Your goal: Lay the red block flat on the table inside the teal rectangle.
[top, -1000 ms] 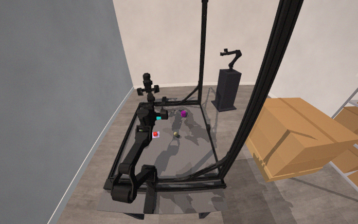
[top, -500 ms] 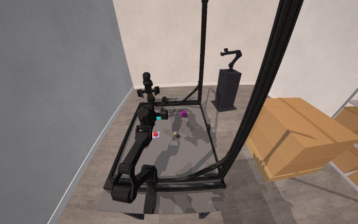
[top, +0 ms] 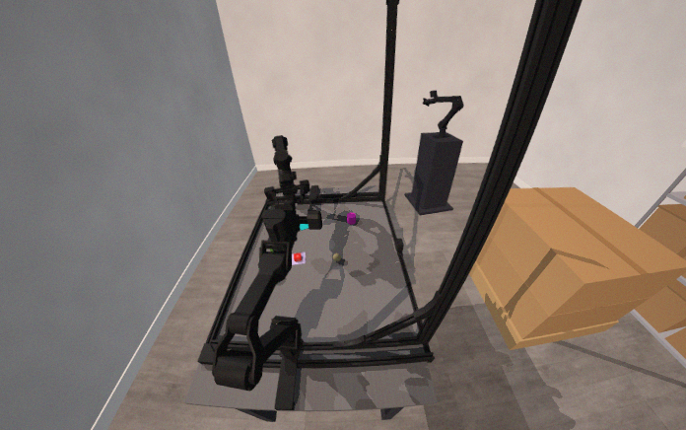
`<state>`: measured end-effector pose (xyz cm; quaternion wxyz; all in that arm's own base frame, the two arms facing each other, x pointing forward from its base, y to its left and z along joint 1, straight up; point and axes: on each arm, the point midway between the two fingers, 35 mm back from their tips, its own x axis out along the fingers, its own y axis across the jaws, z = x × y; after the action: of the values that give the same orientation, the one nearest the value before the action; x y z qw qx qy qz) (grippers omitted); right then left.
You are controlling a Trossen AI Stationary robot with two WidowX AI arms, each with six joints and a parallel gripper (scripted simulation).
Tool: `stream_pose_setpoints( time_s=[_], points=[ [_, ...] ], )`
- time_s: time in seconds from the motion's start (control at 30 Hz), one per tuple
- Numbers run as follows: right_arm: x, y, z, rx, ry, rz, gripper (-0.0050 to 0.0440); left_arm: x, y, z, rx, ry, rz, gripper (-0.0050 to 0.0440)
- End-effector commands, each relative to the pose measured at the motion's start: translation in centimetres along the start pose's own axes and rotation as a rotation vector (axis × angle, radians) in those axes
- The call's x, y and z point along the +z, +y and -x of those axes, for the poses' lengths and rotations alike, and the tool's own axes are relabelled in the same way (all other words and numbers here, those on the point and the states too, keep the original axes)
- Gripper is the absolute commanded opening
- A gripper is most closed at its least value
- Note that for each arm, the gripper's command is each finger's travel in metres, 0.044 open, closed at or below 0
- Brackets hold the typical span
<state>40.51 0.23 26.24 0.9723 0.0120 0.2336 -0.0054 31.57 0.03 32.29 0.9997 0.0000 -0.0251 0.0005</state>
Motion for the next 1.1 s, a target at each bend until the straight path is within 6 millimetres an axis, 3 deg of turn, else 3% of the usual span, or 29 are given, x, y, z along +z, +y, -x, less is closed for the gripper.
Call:
stream_pose_setpoints(
  time_s=[0.0, 0.07, 0.23, 0.57, 1.07],
  points=[
    [-1.8, 0.1, -3.7, -0.011, 0.186, -0.006, 0.044, 0.0, 0.0, 0.0, -0.001, 0.0, 0.0, 0.044],
    [-1.8, 0.1, -3.7, -0.011, 0.186, -0.006, 0.044, 0.0, 0.0, 0.0, -0.001, 0.0, 0.0, 0.044],
    [-4.6, -0.1, -7.5, -0.031, 0.415, -0.01, 0.044, 0.0, 0.0, 0.0, -0.001, 0.0, 0.0, 0.044],
    [-10.8, -0.5, -12.0, -0.07, 0.806, -0.01, 0.044, 0.0, 0.0, 0.0, -0.001, 0.0, 0.0, 0.044],
    [-13.9, -2.1, -14.4, -0.062, 1.051, -0.062, 0.044, 0.0, 0.0, 0.0, -0.001, 0.0, 0.0, 0.044]
  ],
)
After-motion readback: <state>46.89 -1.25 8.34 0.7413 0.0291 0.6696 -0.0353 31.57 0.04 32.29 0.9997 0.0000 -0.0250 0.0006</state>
